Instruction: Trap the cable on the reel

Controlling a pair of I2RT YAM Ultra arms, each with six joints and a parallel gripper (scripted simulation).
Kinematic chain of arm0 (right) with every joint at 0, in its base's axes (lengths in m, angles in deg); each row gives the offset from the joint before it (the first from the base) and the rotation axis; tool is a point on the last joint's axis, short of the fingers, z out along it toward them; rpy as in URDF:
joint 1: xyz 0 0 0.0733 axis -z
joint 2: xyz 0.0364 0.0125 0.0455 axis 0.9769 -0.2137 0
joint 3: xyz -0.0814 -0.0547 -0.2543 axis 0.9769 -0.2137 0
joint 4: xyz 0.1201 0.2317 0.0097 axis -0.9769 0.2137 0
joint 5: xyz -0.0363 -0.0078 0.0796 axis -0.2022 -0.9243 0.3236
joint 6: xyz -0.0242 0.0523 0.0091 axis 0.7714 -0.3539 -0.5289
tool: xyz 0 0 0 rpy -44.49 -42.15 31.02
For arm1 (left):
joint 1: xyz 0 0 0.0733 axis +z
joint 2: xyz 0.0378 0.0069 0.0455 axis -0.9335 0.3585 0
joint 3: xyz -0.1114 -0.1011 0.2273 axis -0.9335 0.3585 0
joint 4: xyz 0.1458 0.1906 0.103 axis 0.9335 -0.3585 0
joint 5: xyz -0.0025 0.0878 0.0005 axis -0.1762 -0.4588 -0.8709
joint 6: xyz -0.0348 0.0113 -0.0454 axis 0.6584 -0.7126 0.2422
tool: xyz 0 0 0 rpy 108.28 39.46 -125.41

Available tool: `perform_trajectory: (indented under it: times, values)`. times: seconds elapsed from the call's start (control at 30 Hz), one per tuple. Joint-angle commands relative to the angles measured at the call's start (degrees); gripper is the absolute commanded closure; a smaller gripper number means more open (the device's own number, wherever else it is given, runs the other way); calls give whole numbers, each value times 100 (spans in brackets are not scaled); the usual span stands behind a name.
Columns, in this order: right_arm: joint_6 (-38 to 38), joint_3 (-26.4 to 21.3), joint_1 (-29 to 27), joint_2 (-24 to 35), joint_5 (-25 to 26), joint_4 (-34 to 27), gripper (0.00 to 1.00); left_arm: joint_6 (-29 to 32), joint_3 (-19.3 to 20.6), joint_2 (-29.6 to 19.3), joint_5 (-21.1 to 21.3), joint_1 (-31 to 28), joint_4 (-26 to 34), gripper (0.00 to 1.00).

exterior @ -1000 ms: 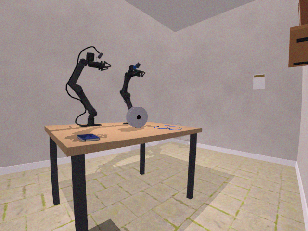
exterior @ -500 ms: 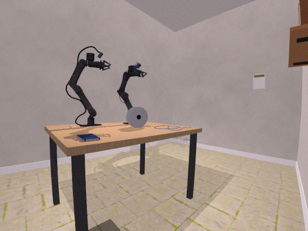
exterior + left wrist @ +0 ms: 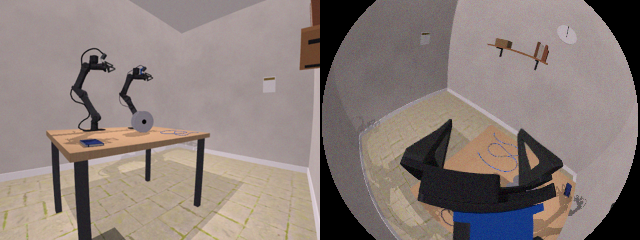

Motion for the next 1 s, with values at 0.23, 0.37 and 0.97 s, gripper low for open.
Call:
perform_trajectory:
  times: [0.23,0.37,0.97]
  values:
    - [17,128,1234,71,6,-33,0,22,-200,-53,22,1502,81,0]
    - [18,129,1823,71,8,-32,0,21,-200,-54,25,2231,80,0]
    - [15,127,3659,69,-1,-36,0,25,-200,-49,24,4524,84,0]
